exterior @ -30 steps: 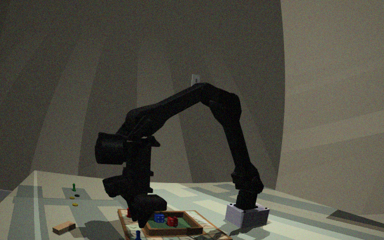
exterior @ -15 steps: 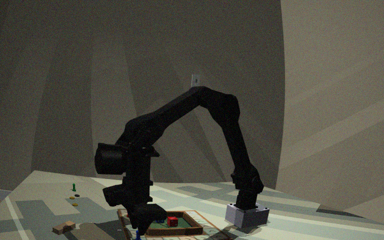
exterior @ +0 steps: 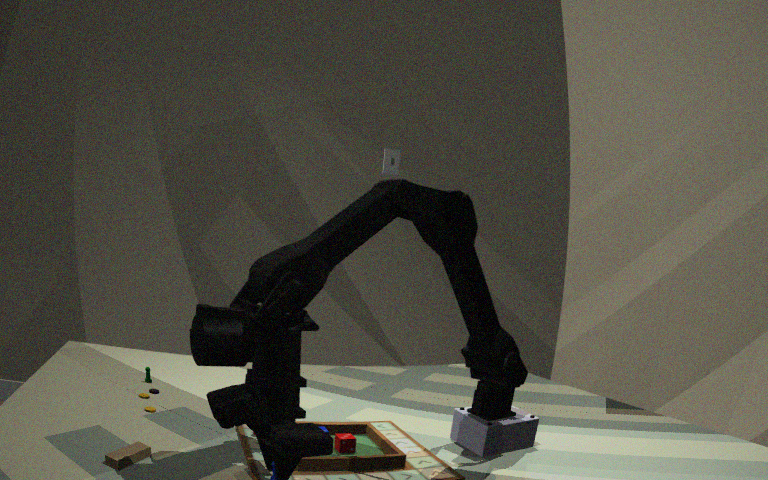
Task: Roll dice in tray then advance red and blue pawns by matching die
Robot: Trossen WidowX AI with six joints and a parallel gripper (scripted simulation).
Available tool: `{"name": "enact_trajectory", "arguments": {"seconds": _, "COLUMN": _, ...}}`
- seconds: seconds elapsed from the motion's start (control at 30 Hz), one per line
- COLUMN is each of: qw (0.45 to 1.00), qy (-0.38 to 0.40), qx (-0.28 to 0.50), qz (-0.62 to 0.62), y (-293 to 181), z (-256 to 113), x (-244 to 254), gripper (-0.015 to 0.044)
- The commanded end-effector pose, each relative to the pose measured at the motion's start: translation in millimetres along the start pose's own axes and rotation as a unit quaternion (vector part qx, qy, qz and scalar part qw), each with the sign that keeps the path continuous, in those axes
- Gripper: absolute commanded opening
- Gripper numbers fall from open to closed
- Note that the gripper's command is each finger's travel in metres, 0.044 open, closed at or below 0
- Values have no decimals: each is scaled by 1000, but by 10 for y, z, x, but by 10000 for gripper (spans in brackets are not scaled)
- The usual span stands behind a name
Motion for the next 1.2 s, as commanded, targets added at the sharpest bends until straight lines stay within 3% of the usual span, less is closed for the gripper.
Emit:
{"name": "enact_trajectory", "arguments": {"seconds": 0.0, "qw": 1000, "qy": -1, "qx": -1, "qz": -1, "y": 3, "z": 10, "x": -2, "gripper": 69}}
{"name": "enact_trajectory", "arguments": {"seconds": 0.23, "qw": 1000, "qy": -1, "qx": -1, "qz": -1, "y": 3, "z": 10, "x": -2, "gripper": 3}}
{"name": "enact_trajectory", "arguments": {"seconds": 0.4, "qw": 1000, "qy": -1, "qx": -1, "qz": -1, "y": 11, "z": -28, "x": -1, "gripper": 0}}
{"name": "enact_trajectory", "arguments": {"seconds": 1.03, "qw": 1000, "qy": -1, "qx": -1, "qz": -1, "y": 17, "z": -1172, "x": 26, "gripper": 0}}
{"name": "enact_trajectory", "arguments": {"seconds": 1.17, "qw": 1000, "qy": -1, "qx": -1, "qz": -1, "y": -1, "z": -1262, "x": 29, "gripper": 0}}
Point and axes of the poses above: the point midway between the two fingers, 35 mm back from their tips, its own z axis out along the fingers, its own x axis across the jaws, y = z × x, the point moved 5 cm from there along -z, back along the fingers, and after that the axes turned 6 degrees about -z, right-handed, at the moved point
